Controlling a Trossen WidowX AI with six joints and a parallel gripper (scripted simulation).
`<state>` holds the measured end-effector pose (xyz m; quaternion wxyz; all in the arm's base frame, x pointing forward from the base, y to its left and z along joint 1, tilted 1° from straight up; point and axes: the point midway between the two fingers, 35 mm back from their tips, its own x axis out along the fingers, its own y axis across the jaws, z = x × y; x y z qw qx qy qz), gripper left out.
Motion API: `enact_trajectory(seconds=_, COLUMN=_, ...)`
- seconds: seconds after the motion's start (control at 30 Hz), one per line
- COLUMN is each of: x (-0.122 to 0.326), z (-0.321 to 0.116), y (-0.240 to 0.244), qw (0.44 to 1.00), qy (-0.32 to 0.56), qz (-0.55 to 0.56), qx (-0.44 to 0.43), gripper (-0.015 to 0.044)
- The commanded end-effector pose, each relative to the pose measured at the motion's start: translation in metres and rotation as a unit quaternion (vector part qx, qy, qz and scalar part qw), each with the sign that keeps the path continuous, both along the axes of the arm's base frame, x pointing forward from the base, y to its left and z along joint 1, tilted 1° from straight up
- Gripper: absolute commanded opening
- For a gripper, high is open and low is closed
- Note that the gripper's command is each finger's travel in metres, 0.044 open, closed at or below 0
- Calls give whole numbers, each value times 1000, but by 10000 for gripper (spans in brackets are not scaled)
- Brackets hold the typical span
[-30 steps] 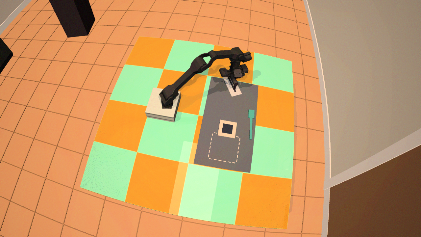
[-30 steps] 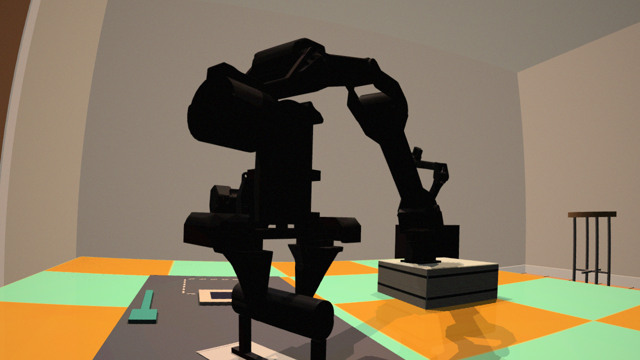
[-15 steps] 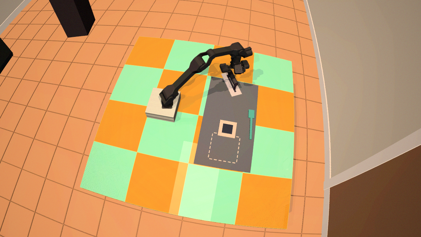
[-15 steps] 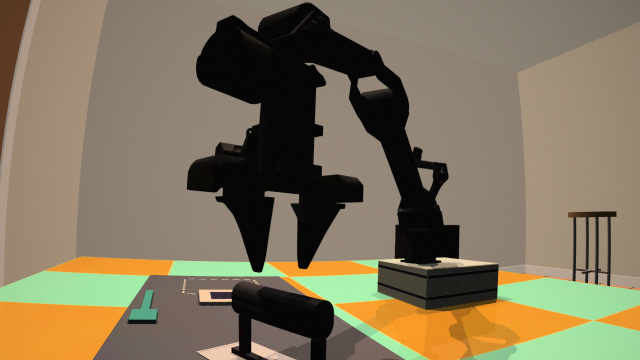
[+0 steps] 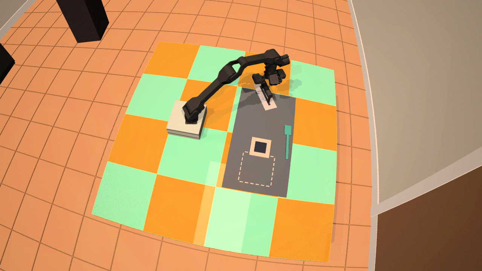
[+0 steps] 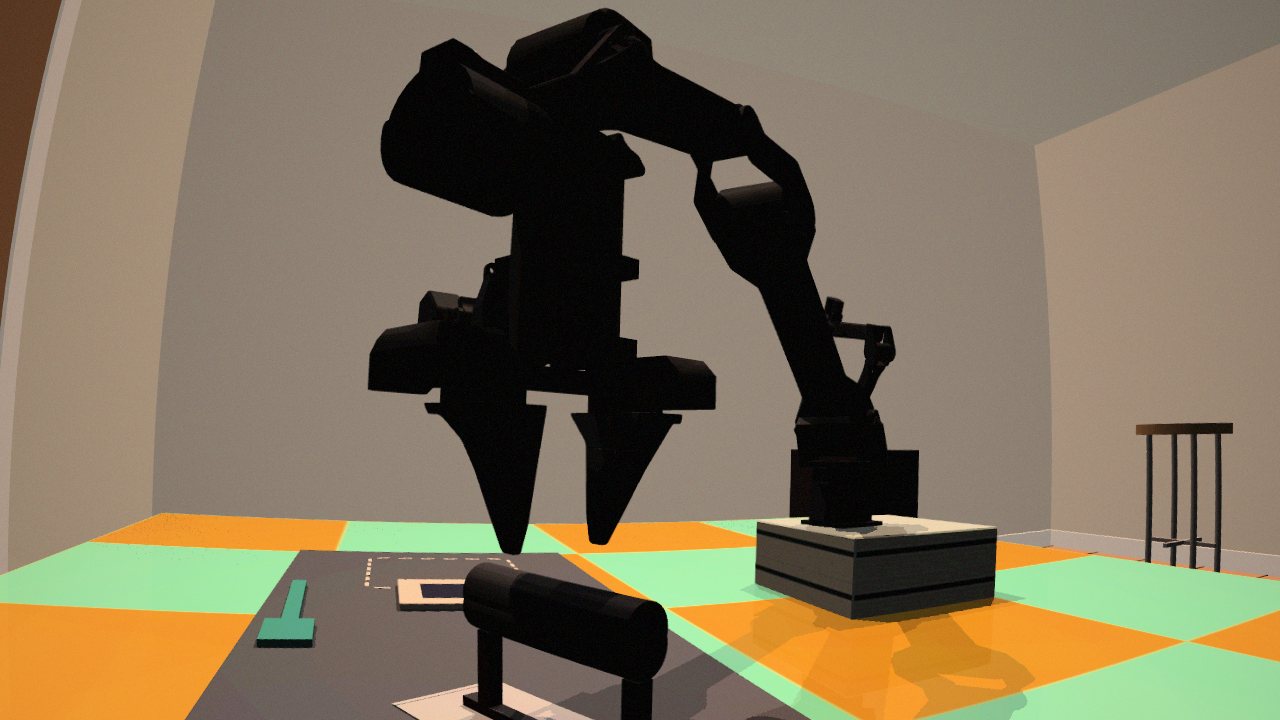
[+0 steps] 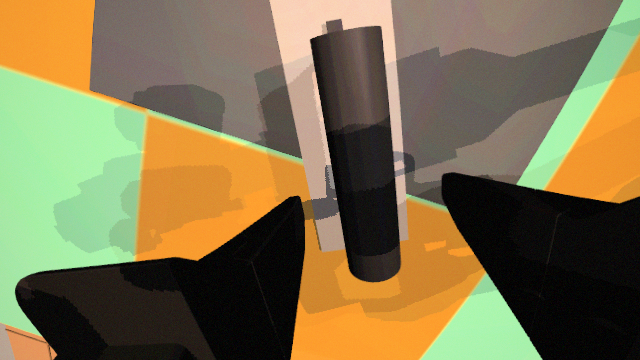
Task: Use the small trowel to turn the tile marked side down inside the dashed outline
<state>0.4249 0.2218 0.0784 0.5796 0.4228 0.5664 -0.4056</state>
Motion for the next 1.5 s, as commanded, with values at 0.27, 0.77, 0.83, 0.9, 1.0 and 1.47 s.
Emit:
enact_trajectory(seconds=0.27, x=1, z=-20, y=0, qw=1000, qy=1, qz=4, qx=-1, gripper=270)
enact_trajectory(seconds=0.77, x=1, z=-42, y=0, qw=1000, qy=1, qz=4, qx=-1, gripper=270)
enact_trajectory(seconds=0.83, x=1, z=-42, y=0, qw=1000, qy=1, qz=4, qx=-1, gripper=217)
enact_trajectory(seconds=0.9, x=1, z=-42, y=0, qw=1000, qy=1, qz=4, qx=-1, gripper=165)
enact_trajectory(seconds=1.0, x=1, z=-42, y=0, qw=1000, qy=1, qz=4, qx=-1, gripper=130)
enact_trajectory(seconds=1.47, x=1, z=-42, y=0, qw=1000, qy=1, qz=4, qx=-1, gripper=130)
